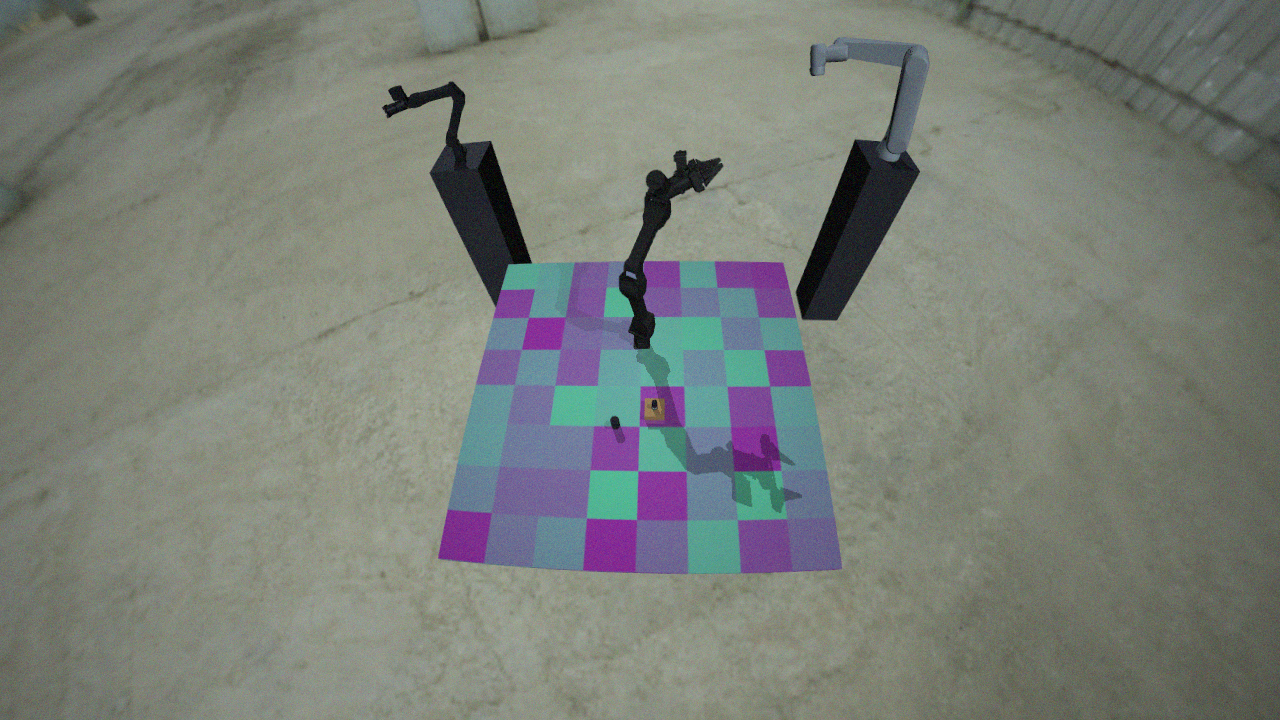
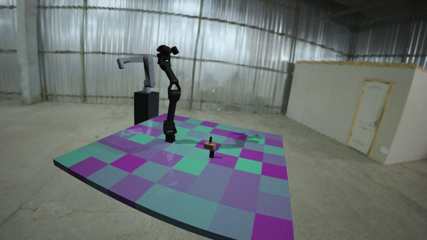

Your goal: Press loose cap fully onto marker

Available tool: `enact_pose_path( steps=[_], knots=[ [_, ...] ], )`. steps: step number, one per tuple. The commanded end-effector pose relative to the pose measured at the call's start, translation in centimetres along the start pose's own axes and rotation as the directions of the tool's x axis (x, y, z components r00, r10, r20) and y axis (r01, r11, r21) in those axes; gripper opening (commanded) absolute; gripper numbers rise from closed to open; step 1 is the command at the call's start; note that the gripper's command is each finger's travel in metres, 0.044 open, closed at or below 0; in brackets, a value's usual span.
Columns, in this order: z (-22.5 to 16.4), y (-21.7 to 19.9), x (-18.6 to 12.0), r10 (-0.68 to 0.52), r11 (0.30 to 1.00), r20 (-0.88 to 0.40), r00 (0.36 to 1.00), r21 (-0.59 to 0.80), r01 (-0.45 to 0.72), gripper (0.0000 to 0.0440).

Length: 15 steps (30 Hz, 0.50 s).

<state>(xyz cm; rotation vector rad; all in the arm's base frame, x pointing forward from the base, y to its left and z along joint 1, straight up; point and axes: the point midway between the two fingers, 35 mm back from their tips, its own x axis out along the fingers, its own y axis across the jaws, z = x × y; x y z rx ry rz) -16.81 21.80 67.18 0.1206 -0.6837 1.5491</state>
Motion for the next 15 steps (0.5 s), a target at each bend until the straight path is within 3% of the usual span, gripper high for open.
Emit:
enact_pose_path(
  steps=[1,7,15],
  knots=[
    [-0.1,-0.1,0.0,0.000,1.000,-0.005,1.000,-0.002,0.000,0.0374],
    [-1.0,-0.8,0.0,0.005,0.999,-0.031,1.000,-0.032,-0.006,0.0227],
    [-2.0,-1.2,-0.2,0.024,0.998,-0.070,0.997,-0.058,-0.028,0.0238]
  ],
)
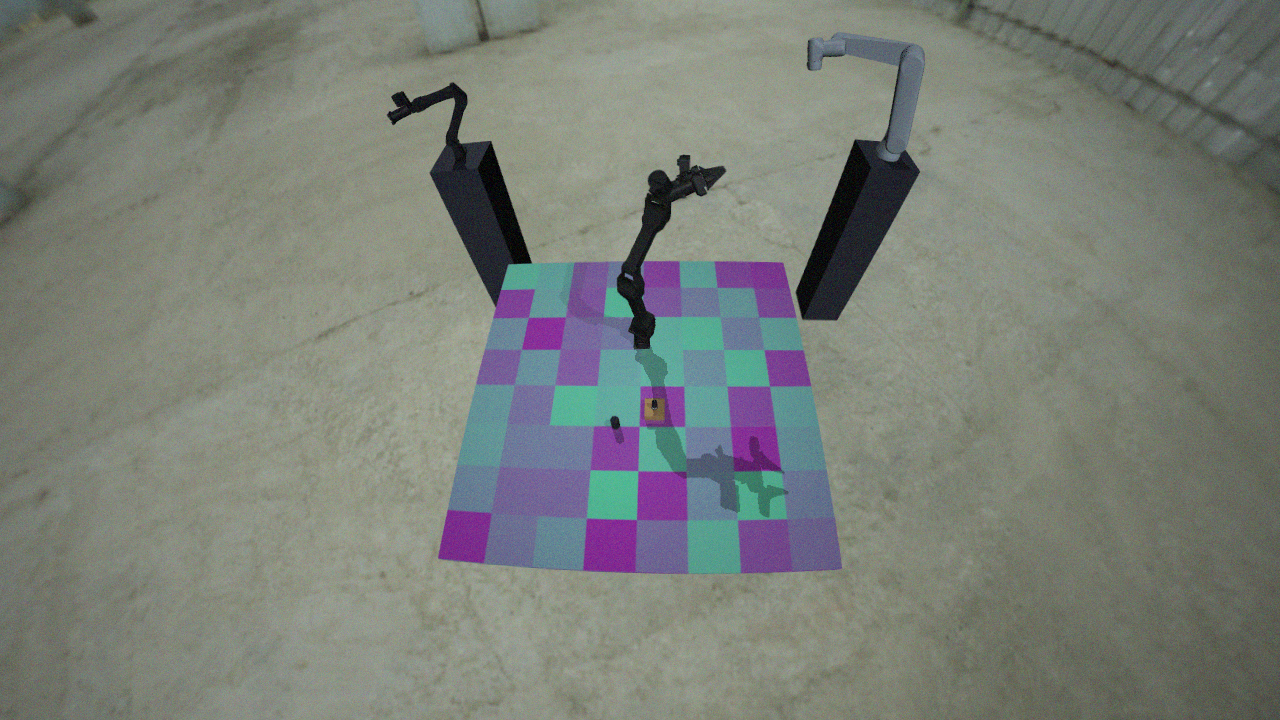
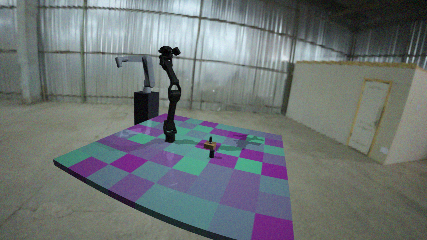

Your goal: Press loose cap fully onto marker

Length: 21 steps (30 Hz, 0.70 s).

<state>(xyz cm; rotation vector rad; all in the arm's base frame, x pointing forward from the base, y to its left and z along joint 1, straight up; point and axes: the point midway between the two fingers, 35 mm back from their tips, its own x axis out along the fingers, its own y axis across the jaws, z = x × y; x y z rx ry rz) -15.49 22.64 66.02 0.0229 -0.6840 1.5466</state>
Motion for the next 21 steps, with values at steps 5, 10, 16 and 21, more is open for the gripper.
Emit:
enact_pose_path(
  steps=[5,10,16,21],
  knots=[
    [-0.9,-0.7,-0.4,0.018,1.000,-0.033,0.999,-0.010,-0.018,0.0253],
    [-1.6,-0.9,-0.6,0.029,0.999,-0.058,0.998,-0.017,-0.030,0.0267],
    [-2.4,-1.3,-0.8,0.040,0.999,-0.090,0.995,-0.025,-0.042,0.0281],
    [-3.2,-1.5,-1.0,0.046,0.998,-0.117,0.992,-0.033,-0.051,0.0291]
  ],
)
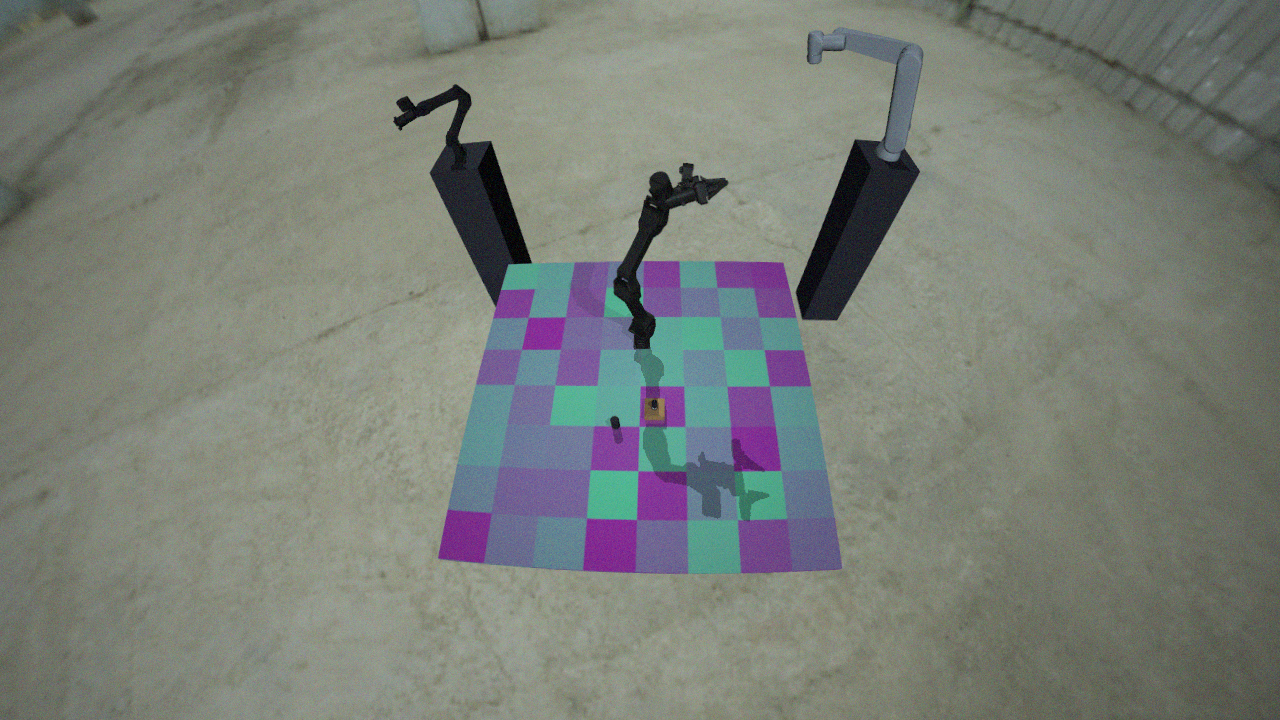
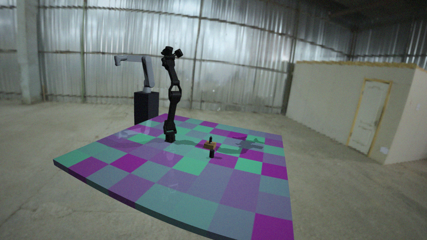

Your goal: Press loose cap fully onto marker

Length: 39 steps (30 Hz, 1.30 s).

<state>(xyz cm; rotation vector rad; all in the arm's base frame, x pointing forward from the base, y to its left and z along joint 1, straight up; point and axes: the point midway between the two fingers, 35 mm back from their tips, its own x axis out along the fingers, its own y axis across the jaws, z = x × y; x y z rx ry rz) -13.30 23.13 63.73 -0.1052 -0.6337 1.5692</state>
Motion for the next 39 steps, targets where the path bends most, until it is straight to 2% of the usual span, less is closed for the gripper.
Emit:
enact_pose_path(
  steps=[1,39],
  knots=[
    [-0.5,-0.5,-0.2,0.002,1.000,-0.015,1.000,0.001,-0.002,0.0293],
    [-7.5,-1.7,0.0,0.012,0.998,-0.259,0.966,-0.056,-0.028,0.0313]
  ],
)
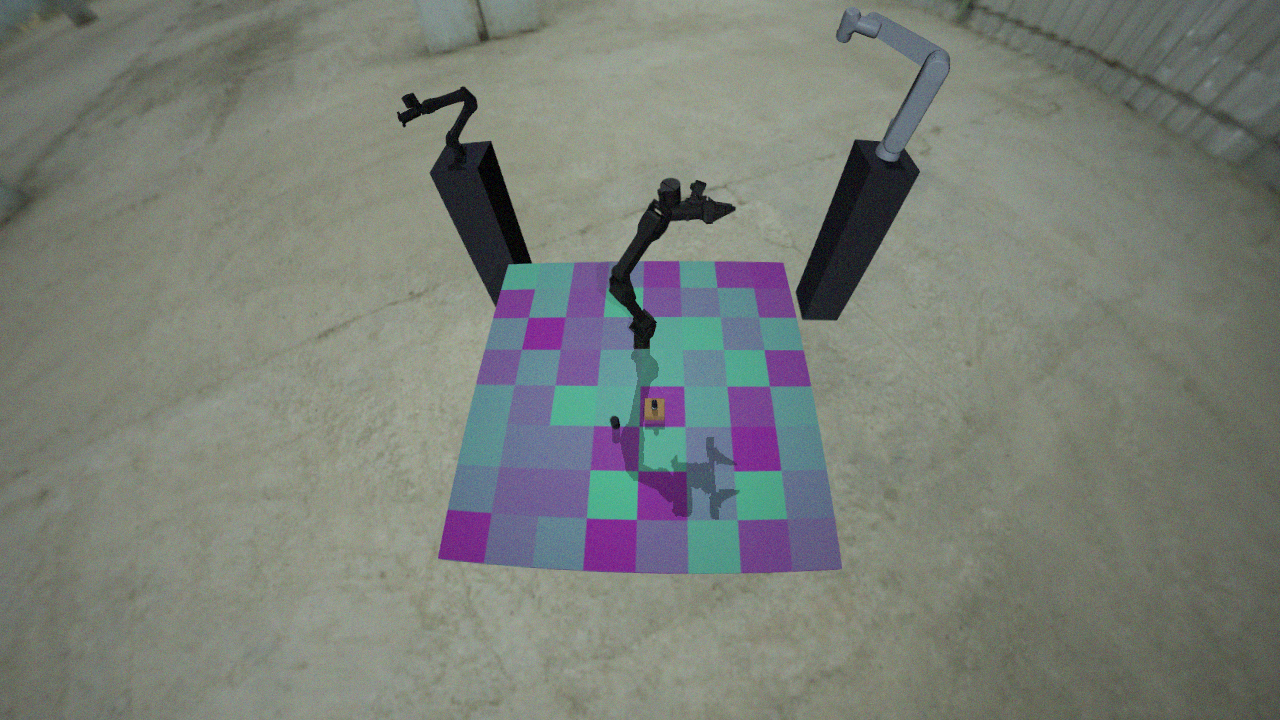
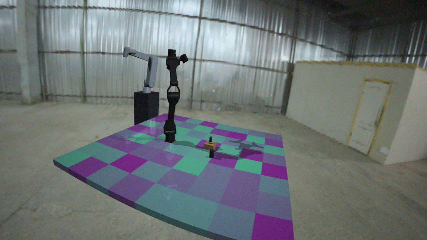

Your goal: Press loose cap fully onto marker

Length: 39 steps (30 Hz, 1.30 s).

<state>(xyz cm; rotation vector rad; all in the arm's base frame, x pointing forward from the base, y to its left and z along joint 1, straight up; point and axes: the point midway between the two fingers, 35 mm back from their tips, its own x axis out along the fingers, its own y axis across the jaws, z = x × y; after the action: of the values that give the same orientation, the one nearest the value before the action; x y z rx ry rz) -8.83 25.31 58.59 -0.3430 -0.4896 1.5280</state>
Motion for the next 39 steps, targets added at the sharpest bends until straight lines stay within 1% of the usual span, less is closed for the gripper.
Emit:
enact_pose_path(
  steps=[1,20,39],
  knots=[
    [-0.7,-0.1,0.2,0.000,1.000,-0.025,1.000,0.000,0.000,0.0313],
    [-4.6,-0.7,1.3,-0.006,1.000,-0.166,0.986,-0.005,0.005,0.0317],
    [-8.6,-1.6,2.2,-0.019,1.000,-0.310,0.951,0.011,0.023,0.0321]
  ],
)
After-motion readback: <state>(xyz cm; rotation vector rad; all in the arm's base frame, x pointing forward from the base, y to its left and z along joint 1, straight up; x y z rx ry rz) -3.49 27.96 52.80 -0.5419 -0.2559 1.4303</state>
